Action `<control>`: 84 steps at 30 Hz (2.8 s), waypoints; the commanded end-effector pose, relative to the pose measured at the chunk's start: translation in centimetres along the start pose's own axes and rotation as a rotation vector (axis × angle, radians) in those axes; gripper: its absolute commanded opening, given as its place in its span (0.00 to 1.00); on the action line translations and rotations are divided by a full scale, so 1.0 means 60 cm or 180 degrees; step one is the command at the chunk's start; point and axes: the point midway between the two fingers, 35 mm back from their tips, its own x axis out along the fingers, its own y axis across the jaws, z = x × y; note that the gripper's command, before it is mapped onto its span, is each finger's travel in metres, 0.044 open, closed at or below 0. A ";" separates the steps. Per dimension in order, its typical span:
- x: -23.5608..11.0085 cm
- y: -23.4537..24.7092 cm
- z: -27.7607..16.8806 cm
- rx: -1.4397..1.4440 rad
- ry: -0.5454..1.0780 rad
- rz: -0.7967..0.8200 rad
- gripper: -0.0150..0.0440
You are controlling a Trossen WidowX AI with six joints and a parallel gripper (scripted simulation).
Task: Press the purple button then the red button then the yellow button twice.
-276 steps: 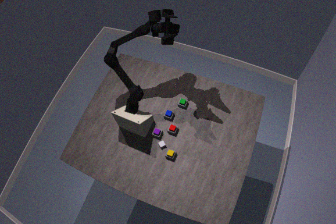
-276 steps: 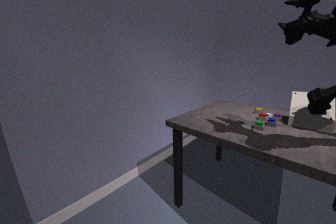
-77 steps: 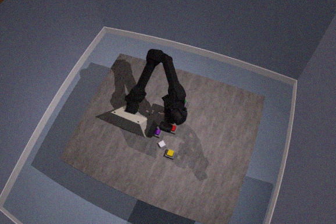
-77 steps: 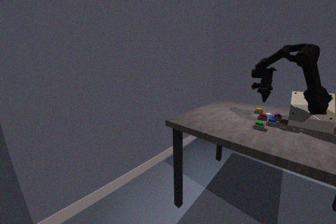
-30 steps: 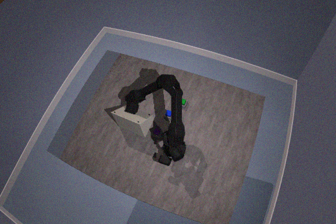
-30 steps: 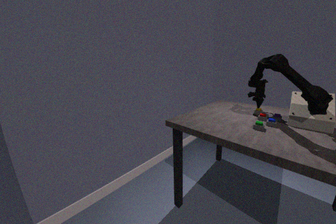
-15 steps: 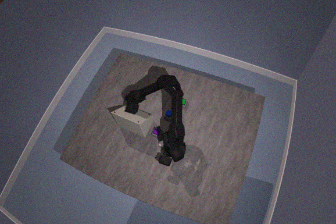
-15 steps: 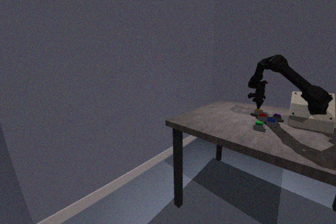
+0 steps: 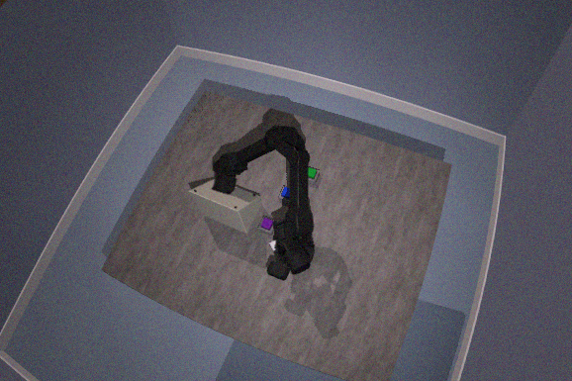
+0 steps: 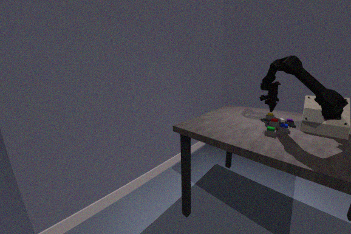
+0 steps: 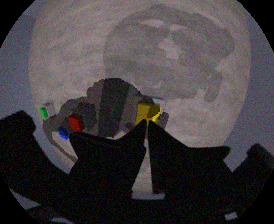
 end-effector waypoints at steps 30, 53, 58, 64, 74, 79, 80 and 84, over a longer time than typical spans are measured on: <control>0.033 -0.001 0.006 -0.0040 -0.0033 -0.0028 0.29; -0.023 -0.001 0.006 -0.0039 -0.0032 -0.0034 0.29; -0.045 0.064 0.027 -0.0027 -0.0031 -0.0077 0.47; -0.083 0.233 0.044 -0.0012 -0.0040 -0.0127 0.73; -0.116 0.496 -0.047 -0.0020 -0.0035 -0.0039 0.93; -0.122 0.548 -0.090 -0.0024 -0.0019 0.0014 0.93; -0.122 0.548 -0.090 -0.0024 -0.0019 0.0014 0.93; -0.122 0.548 -0.090 -0.0024 -0.0019 0.0014 0.93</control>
